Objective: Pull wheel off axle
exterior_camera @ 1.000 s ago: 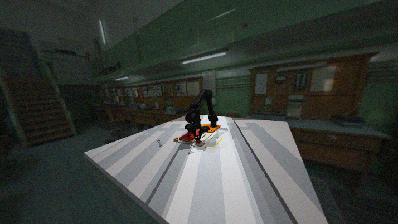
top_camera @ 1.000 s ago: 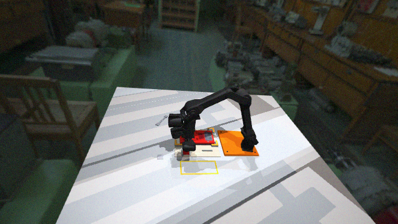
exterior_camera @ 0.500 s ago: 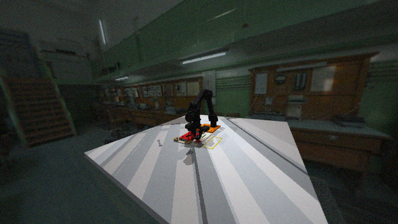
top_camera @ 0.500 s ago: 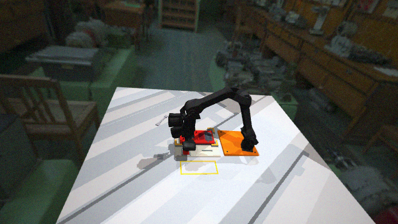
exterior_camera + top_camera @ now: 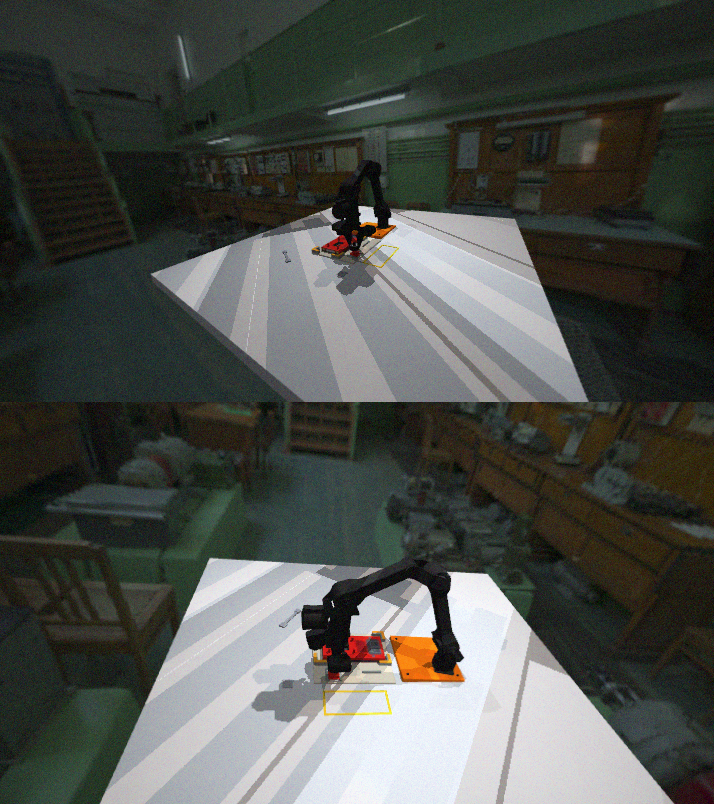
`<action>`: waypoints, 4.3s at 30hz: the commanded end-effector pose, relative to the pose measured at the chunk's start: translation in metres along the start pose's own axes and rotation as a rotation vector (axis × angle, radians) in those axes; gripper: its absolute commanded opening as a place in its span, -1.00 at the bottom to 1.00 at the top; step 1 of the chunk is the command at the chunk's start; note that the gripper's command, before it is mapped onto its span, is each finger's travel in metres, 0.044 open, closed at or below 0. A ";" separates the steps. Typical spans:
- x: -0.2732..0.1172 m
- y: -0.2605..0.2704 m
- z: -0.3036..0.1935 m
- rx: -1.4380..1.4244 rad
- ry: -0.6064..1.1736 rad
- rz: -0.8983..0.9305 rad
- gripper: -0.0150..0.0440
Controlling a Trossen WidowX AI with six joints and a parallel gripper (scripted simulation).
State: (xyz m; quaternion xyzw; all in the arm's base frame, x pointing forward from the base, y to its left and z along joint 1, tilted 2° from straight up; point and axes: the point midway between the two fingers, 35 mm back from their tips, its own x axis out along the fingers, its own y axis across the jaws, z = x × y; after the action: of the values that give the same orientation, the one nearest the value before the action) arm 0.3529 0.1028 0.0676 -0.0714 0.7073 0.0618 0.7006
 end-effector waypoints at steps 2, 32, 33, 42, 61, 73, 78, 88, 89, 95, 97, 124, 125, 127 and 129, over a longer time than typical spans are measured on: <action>-0.006 0.000 0.000 0.000 -0.006 0.002 -0.49; -0.016 0.000 0.000 0.000 -0.009 0.004 -0.49; -0.016 0.000 0.000 0.000 -0.009 0.004 -0.49; -0.019 0.000 0.000 0.000 -0.009 0.004 -0.49; -0.025 0.000 0.000 0.000 -0.011 0.006 -0.49; -0.029 0.000 0.000 0.000 -0.012 0.006 -0.49; -0.037 0.000 0.000 0.000 -0.012 0.006 -0.49; -0.056 0.002 -0.003 0.003 -0.009 0.002 -0.49; -0.057 0.007 -0.005 0.002 -0.009 0.003 -0.49; -0.060 0.041 -0.021 0.002 -0.009 0.007 -0.49; -0.061 0.052 -0.027 0.001 -0.009 0.009 -0.49; -0.030 0.100 -0.059 0.000 -0.007 0.016 -0.49; -0.025 0.100 -0.058 0.000 -0.007 0.016 -0.49; -0.014 0.101 -0.058 0.000 -0.007 0.016 -0.49; -0.004 0.101 -0.058 0.000 -0.007 0.016 -0.49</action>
State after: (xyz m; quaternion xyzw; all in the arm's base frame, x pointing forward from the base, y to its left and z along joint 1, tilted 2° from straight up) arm 0.2789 0.1913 0.0877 -0.0667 0.7014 0.0690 0.7062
